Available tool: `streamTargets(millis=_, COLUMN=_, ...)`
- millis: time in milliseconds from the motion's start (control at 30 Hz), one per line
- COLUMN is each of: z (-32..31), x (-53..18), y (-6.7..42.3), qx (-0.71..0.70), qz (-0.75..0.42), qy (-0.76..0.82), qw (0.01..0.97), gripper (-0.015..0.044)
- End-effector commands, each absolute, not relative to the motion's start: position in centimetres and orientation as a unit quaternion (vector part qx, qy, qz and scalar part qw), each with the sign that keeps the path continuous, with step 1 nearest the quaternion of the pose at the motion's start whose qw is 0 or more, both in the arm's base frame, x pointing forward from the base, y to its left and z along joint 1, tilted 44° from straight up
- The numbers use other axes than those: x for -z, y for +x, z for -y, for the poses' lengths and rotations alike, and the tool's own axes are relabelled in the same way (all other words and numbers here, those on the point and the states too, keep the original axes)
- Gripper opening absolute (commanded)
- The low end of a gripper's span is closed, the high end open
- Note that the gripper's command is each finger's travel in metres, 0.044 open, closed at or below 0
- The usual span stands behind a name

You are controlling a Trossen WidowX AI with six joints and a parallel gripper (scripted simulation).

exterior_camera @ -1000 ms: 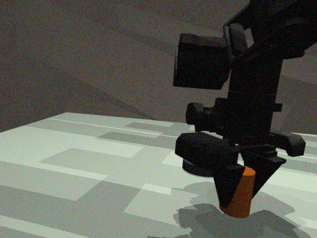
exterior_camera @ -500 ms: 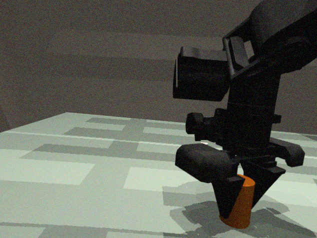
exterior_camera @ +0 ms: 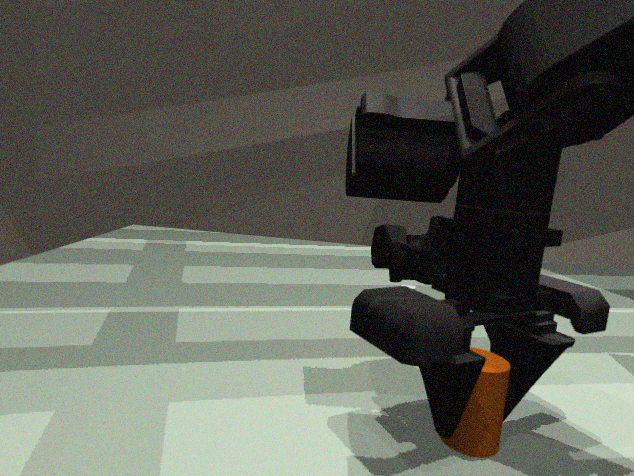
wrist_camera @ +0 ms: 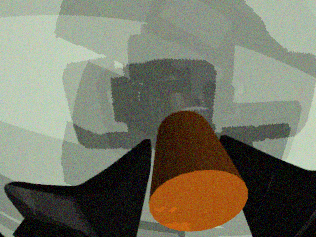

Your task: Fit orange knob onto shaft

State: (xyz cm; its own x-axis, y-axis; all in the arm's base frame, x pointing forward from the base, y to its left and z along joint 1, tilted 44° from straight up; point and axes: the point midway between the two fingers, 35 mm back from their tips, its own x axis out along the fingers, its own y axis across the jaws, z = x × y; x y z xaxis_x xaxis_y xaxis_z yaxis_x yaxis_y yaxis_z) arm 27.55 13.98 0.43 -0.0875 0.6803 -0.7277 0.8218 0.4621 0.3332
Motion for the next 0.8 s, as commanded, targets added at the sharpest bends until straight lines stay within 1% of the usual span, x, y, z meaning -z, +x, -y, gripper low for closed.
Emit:
streamTargets(millis=0, z=-14.0, x=-0.4, y=27.6, qx=0.08, qz=-0.733, qy=0.512, qw=0.44, gripper=0.024)
streamTargets(millis=67, z=-14.0, x=-0.4, y=27.6, qx=0.08, qz=-0.733, qy=0.512, qw=0.44, gripper=0.024)
streamTargets(millis=133, z=-13.3, x=-1.1, y=27.8, qx=0.081, qz=-0.733, qy=0.512, qw=0.441, gripper=0.0292)
streamTargets(millis=300, z=-8.6, x=-6.1, y=28.3, qx=0.082, qz=-0.732, qy=0.515, qw=0.439, gripper=0.0424)
streamTargets(millis=333, z=-8.4, x=-6.3, y=28.3, qx=0.082, qz=-0.732, qy=0.515, qw=0.439, gripper=0.044)
streamTargets(millis=767, z=-9.4, x=-5.1, y=28.2, qx=0.082, qz=-0.732, qy=0.515, qw=0.439, gripper=0.044)
